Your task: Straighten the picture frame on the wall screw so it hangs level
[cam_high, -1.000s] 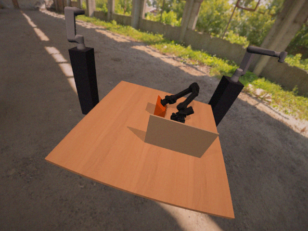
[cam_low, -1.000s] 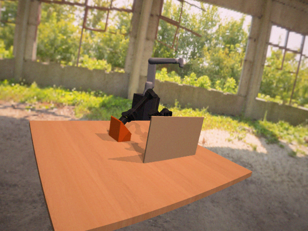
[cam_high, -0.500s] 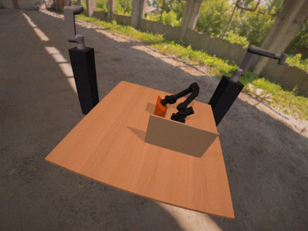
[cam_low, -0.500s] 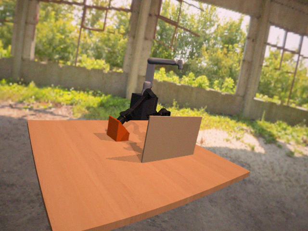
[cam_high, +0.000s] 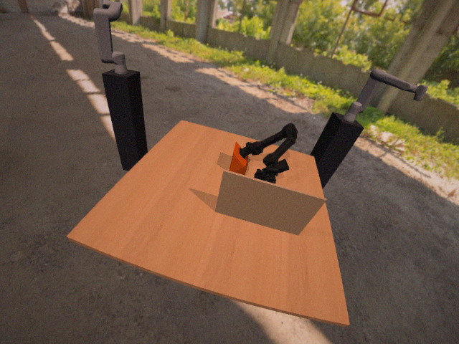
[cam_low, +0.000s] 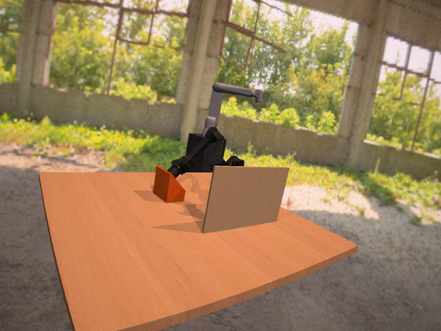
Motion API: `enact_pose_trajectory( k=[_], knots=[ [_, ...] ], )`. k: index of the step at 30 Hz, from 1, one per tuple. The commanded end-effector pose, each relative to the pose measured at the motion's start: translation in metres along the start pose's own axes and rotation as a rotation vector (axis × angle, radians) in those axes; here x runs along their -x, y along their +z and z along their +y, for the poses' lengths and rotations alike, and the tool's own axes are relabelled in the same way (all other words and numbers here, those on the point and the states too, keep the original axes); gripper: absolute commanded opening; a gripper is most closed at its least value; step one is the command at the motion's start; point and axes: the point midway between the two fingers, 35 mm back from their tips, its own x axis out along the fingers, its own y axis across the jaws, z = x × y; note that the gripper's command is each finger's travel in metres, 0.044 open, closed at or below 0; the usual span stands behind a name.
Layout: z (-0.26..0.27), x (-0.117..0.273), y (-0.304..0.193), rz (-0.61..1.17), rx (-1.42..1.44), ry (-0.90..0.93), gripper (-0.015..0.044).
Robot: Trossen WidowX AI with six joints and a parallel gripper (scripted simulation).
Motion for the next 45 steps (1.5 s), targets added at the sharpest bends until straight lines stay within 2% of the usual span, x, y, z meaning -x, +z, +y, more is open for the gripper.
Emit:
enact_pose_trajectory(
  k=[1,19,44,45],
  knots=[
    [-0.0001,0.0000,0.0001,0.000,0.000,0.002,0.0000],
    [-0.0006,0.0000,0.0001,0.000,0.005,0.001,0.0000],
    [0.0002,0.0001,-0.0004,-0.001,0.174,0.001,0.0000],
    [0.0005,0.0001,-0.0002,-0.001,0.154,0.003,0.0026]
  ],
)
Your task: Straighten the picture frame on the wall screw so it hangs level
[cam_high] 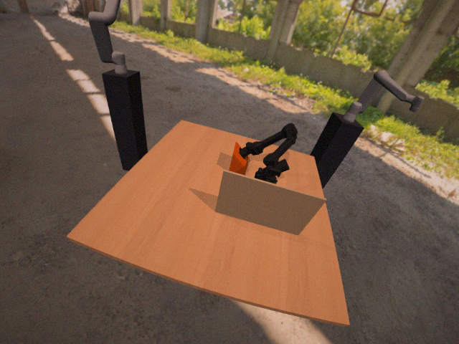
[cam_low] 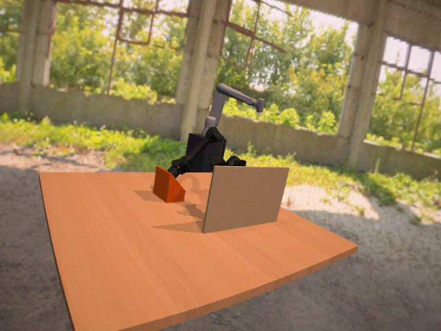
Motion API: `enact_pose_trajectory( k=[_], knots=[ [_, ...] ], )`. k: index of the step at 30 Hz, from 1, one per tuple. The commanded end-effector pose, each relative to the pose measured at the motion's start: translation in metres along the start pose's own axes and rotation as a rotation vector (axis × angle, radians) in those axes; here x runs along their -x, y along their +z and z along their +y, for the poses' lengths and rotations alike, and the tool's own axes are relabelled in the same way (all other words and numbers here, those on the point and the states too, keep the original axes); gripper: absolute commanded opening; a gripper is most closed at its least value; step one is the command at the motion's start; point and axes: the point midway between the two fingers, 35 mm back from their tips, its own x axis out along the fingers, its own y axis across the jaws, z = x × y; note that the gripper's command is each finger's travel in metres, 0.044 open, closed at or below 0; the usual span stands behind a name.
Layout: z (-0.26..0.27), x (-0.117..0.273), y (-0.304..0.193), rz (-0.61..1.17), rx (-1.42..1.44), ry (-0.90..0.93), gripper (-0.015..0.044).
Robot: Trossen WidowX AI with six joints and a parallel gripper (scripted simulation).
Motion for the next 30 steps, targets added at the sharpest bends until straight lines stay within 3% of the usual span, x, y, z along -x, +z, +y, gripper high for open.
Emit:
enact_pose_trajectory(
  k=[1,9,14,23,30],
  knots=[
    [0.000,0.000,0.000,0.000,-0.003,0.000,0.0053],
    [0.000,0.000,0.000,0.000,-0.003,0.000,0.0260],
    [0.000,0.007,-0.002,0.000,-0.013,0.000,0.0260],
    [-0.004,0.094,-0.001,-0.004,-0.147,-0.002,0.0260],
    [0.000,0.096,-0.004,0.005,-0.150,0.002,0.0260]
  ],
)
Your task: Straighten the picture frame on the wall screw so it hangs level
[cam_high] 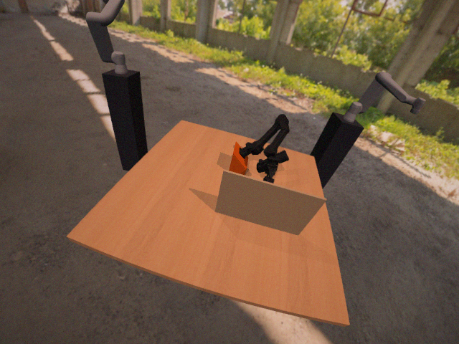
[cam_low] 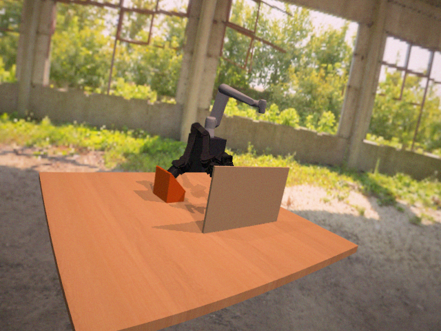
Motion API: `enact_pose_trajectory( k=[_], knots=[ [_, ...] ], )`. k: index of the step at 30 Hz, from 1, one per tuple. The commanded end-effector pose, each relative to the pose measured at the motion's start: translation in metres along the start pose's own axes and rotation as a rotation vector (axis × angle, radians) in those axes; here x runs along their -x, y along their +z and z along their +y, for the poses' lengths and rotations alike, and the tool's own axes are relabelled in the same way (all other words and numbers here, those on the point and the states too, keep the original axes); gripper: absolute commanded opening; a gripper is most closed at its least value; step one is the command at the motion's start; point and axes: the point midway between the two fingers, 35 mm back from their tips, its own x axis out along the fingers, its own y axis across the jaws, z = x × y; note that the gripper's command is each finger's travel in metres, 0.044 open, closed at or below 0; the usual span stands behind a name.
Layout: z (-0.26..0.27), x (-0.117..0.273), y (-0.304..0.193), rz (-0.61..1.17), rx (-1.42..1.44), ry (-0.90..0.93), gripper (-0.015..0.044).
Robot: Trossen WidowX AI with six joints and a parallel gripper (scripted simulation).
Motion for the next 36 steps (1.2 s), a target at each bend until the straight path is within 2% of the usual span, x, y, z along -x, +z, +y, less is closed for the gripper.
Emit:
enact_pose_trajectory(
  k=[1,18,36],
  knots=[
    [0.005,0.006,-0.003,0.004,-0.012,0.001,0.0260],
    [0.037,0.092,0.011,-0.007,-0.155,-0.004,0.0260],
    [0.037,0.095,0.013,-0.008,-0.160,-0.004,0.0260]
  ],
)
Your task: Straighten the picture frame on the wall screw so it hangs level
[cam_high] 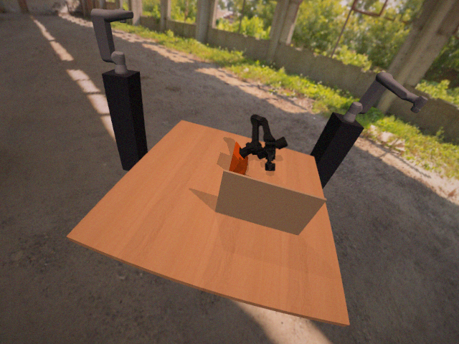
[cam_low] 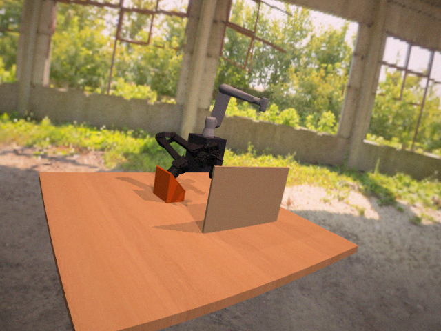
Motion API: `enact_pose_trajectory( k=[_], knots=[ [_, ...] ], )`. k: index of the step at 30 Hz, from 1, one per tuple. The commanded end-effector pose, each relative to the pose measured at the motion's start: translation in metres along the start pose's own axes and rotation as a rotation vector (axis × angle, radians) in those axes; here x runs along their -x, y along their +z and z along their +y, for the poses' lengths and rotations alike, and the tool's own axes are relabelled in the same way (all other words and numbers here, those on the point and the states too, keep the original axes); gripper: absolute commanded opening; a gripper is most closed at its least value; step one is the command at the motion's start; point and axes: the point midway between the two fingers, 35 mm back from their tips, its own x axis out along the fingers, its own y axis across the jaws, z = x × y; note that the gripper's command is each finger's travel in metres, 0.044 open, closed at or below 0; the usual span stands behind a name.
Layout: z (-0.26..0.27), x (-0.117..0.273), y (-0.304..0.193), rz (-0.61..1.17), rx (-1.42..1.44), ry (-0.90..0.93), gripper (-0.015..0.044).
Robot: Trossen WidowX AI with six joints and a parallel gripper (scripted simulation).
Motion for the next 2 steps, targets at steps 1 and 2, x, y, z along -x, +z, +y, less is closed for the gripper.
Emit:
enact_pose_trajectory(
  k=[1,2],
  knots=[
    [-0.0007,-0.0001,0.0021,-0.006,-0.003,0.000,0.0260],
    [-0.0007,-0.0001,0.0021,-0.006,-0.003,0.000,0.0260]
  ],
)
